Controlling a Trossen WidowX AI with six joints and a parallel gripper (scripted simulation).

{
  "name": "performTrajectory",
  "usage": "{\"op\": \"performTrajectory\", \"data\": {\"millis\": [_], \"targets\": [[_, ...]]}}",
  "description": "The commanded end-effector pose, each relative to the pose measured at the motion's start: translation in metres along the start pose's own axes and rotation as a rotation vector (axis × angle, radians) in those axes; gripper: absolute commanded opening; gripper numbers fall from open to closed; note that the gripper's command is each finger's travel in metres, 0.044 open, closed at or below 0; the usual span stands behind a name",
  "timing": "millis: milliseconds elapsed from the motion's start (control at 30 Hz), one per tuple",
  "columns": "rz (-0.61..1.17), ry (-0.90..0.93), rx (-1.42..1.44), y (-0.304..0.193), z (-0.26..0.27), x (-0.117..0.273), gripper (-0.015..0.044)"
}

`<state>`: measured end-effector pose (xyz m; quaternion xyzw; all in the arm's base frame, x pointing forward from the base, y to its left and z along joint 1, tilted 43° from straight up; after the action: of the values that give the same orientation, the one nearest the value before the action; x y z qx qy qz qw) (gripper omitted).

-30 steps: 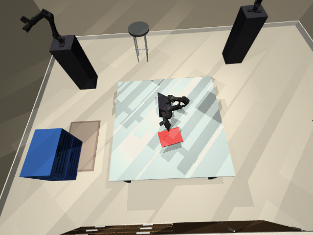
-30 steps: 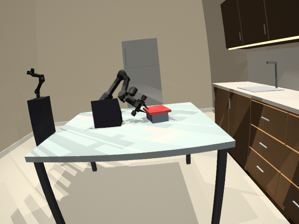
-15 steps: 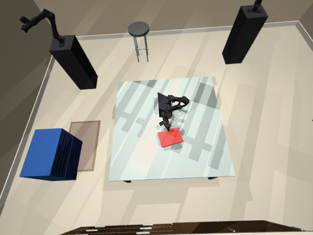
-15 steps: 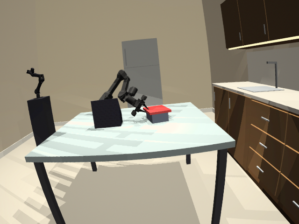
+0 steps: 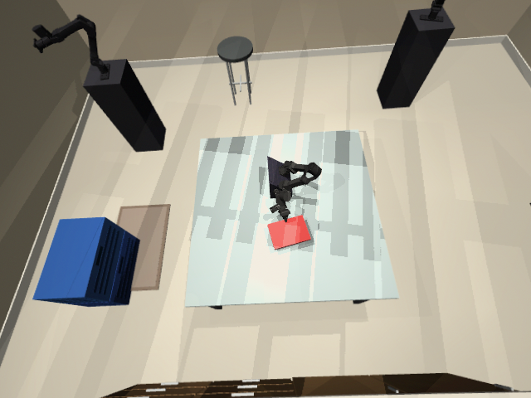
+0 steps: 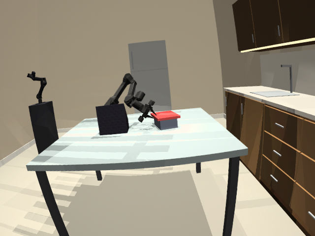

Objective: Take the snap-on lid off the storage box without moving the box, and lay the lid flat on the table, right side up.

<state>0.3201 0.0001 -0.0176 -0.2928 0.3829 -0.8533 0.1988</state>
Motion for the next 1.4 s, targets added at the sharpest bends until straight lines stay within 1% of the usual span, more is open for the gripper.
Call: {"op": "performTrajectory", "data": {"millis": [0,1367], "targets": [[0.002,0.004,0.003,-0.0002,0.0021,0.0017,0.0],[0.001,0.004,0.003,-0.0014,0.0077,0.0078,0.0]]}}
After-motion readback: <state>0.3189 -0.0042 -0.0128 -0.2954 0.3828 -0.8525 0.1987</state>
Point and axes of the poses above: the point midway between the two fingers, 35 mm back from their tips, its own x axis back along the fingers, its own z axis across the jaws, y = z × x, the point moved 2 cm from there along x, back along the fingers, and after that the axes turned 10 degrees about -x, right-handed, at the moved point
